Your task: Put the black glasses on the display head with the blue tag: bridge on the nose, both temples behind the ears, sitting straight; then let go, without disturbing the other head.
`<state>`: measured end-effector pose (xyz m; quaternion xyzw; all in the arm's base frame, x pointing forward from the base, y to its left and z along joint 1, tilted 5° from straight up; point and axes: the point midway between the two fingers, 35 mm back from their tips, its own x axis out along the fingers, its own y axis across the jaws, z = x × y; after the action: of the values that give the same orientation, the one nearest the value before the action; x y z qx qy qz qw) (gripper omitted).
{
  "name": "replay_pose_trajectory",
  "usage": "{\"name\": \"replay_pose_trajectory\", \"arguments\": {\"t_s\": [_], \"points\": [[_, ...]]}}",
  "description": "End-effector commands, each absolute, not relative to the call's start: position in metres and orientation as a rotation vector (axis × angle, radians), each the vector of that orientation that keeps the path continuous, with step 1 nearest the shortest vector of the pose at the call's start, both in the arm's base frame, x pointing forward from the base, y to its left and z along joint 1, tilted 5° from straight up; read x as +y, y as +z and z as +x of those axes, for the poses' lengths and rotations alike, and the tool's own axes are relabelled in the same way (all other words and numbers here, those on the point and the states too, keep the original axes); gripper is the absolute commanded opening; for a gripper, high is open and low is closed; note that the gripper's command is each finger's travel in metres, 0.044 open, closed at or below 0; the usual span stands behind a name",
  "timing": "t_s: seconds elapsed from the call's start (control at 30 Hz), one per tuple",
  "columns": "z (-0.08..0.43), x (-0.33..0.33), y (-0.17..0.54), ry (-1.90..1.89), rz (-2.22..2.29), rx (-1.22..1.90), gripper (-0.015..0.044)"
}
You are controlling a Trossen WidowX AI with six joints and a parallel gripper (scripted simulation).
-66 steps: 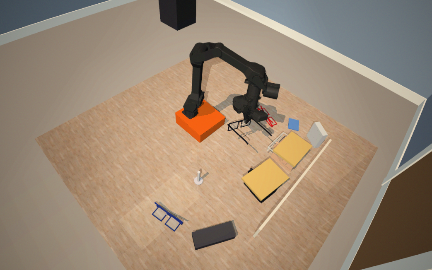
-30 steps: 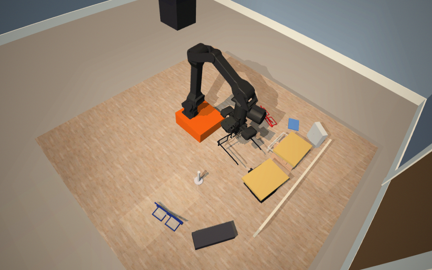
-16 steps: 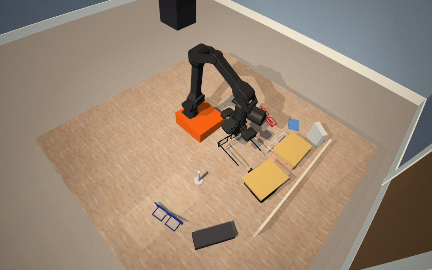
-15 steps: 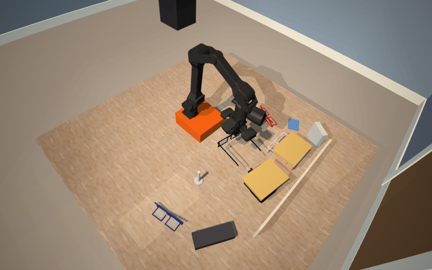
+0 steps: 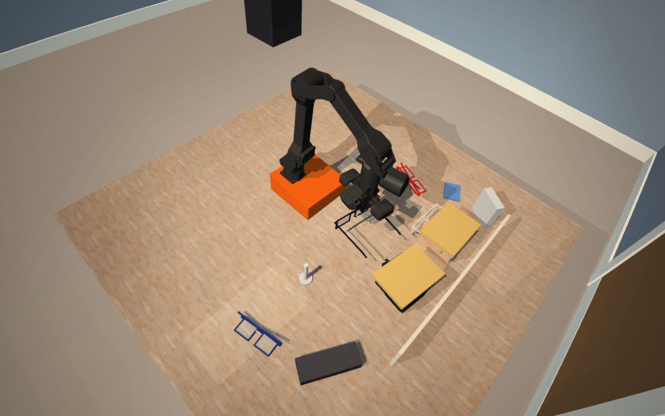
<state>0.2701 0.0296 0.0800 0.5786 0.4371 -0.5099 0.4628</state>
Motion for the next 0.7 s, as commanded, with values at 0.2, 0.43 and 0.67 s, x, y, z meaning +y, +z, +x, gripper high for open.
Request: {"name": "replay_pose_trajectory", "arguments": {"t_s": [0.2,0.43,0.67], "points": [[0.270,0.029,0.070,-1.263,1.421,1.071,0.0000],[0.270,0.028,0.064,-1.263,1.421,1.071,0.0000],[0.270,0.027,0.059,-1.263,1.420,1.071,0.0000]]}}
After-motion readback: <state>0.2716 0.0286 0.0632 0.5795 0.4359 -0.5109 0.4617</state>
